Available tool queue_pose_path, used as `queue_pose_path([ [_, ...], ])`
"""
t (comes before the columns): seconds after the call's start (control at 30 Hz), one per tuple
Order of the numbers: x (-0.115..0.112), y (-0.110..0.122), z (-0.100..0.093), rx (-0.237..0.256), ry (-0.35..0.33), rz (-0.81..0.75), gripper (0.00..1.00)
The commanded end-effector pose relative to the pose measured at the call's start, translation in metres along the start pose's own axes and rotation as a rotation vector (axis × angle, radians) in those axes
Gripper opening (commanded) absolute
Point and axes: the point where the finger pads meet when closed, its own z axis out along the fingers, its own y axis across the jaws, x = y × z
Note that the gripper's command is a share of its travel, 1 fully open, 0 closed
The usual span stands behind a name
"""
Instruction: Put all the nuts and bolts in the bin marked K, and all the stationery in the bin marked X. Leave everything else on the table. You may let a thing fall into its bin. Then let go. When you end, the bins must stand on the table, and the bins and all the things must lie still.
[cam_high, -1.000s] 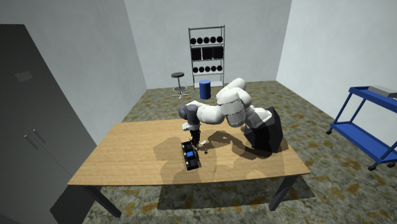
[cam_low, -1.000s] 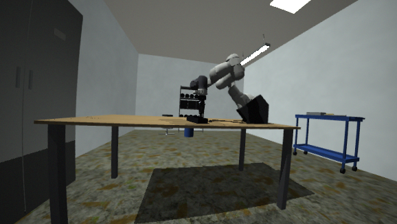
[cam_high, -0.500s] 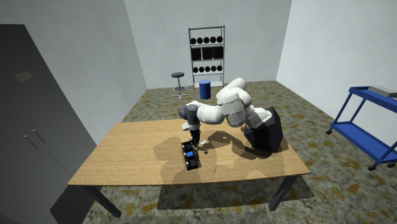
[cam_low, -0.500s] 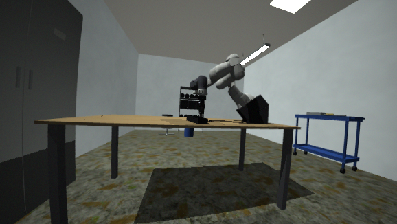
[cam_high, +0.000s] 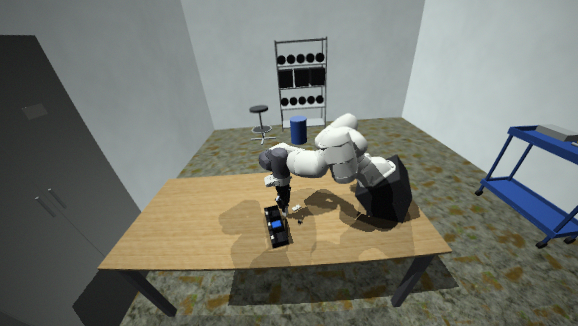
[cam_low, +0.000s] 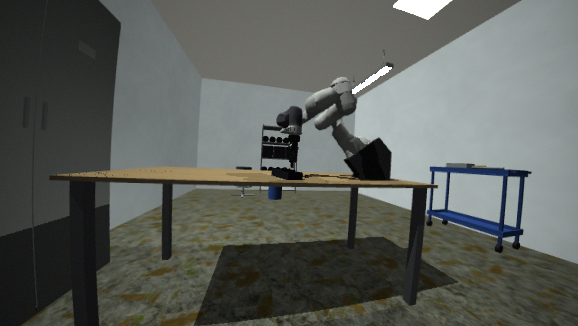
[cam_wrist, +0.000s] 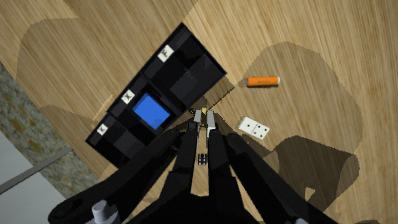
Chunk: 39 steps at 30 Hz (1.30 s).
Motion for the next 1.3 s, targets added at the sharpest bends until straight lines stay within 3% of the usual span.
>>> queue_pose_path([
  [0.0, -0.003, 0.002, -0.009, -0.004, -0.009, 0.007, 0.06],
  [0.27, -0.003, 0.002, -0.036, -0.004, -0.009, 0.007, 0.06],
  [1.27, -0.003, 0.002, -0.036, -0.004, -0.009, 0.007, 0.06],
])
